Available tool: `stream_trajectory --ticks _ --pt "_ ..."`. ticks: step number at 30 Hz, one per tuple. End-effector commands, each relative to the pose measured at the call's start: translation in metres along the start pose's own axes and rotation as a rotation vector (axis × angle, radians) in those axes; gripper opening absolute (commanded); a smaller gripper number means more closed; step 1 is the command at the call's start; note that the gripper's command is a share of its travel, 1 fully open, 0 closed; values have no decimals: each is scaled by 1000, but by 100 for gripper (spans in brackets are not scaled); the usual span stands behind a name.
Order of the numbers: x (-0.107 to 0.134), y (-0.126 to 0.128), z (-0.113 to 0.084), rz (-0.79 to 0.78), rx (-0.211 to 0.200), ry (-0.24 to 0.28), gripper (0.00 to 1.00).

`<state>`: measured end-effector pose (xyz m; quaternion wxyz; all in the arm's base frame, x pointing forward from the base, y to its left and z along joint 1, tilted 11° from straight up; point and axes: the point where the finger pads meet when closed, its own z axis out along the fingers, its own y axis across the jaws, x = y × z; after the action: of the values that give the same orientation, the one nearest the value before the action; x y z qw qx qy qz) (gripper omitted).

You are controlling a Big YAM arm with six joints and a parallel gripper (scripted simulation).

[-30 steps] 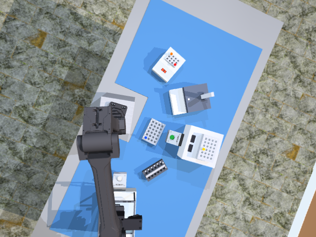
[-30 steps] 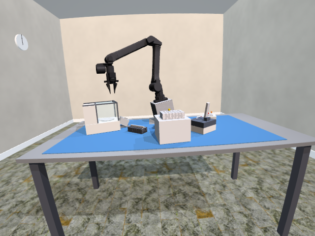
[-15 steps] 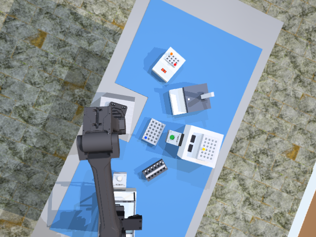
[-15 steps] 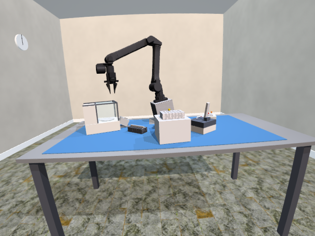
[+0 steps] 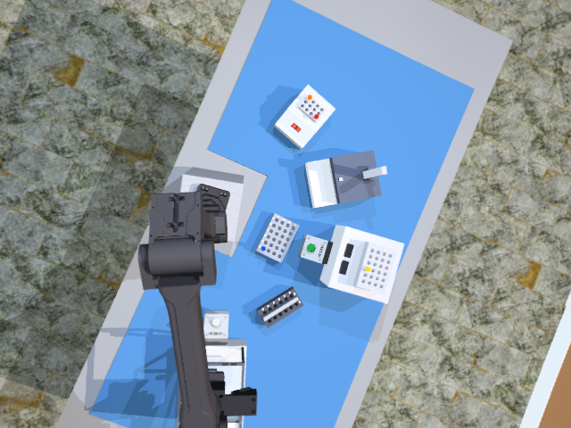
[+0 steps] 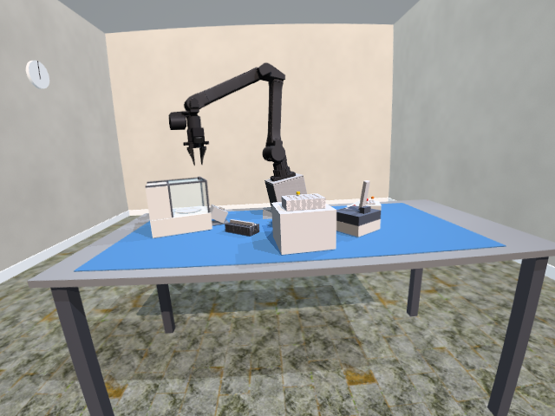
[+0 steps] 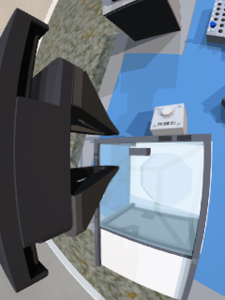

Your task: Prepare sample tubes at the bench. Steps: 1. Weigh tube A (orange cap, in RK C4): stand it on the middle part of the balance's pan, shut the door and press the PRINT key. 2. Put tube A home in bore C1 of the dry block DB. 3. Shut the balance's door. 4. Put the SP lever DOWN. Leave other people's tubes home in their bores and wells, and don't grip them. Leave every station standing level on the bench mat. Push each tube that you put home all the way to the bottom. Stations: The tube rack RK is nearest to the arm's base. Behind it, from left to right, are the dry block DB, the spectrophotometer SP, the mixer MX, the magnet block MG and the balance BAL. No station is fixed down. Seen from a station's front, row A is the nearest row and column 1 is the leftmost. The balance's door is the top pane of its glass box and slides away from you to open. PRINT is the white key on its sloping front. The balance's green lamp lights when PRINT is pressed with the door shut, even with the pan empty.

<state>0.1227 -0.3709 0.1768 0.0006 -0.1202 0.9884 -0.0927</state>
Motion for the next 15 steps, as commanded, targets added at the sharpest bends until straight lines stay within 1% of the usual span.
stream_trajectory --ticks 1,2,3,4,5,8,9,13,15 --pt "-5 -24 -23 7 57 -2 30" --pt "-10 1 -14 -7 22 -1 0" --pt "-15 10 -9 -7 17 -1 0" --pt "-20 13 -8 -6 32 -4 0" --pt "-21 15 -8 -7 27 -3 0" --pt "-38 33 -6 -13 31 -5 0" --pt "-39 35 -6 -14 26 -4 0" --pt "-61 60 -4 -28 29 -7 0" --pt "-61 60 -4 -28 29 -7 0"
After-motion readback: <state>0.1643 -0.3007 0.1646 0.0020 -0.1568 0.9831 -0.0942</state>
